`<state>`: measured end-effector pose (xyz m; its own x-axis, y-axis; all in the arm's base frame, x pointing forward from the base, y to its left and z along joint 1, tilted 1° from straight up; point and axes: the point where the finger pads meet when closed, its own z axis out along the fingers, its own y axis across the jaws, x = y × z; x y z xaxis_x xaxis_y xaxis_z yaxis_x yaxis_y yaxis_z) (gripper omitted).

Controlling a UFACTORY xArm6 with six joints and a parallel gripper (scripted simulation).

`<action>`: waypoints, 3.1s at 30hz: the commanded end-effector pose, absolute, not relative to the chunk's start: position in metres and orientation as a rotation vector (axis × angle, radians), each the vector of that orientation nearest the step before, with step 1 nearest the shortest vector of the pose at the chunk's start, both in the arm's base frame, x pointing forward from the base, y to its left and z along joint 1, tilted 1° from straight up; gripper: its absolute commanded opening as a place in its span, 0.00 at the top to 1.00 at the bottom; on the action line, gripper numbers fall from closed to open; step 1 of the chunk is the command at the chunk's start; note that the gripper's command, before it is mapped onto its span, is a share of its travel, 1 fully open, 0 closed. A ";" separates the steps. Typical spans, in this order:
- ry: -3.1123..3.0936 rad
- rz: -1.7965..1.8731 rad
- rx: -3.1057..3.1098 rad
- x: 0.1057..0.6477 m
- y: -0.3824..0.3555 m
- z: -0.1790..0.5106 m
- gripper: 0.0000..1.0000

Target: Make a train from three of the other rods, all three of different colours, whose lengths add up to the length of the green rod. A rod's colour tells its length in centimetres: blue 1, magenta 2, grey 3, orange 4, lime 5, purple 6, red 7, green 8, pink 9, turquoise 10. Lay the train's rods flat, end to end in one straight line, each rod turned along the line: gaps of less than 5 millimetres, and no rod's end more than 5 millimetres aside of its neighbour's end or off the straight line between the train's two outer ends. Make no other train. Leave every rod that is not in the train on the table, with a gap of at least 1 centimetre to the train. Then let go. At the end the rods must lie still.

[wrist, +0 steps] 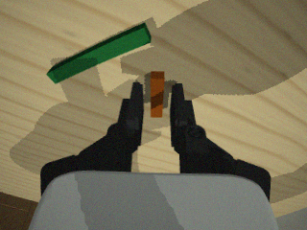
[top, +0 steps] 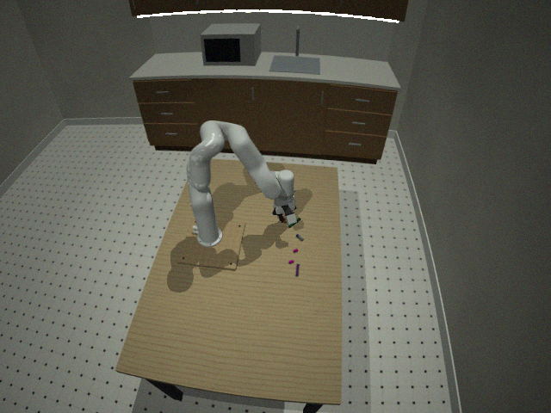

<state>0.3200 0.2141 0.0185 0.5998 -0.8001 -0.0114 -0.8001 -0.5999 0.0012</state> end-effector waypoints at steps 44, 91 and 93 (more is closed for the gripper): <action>1.402 0.014 -2.803 0.321 0.215 0.014 0.76; 1.402 0.014 -2.803 0.321 0.215 0.049 0.96; 1.402 0.014 -2.803 0.322 0.215 0.064 0.96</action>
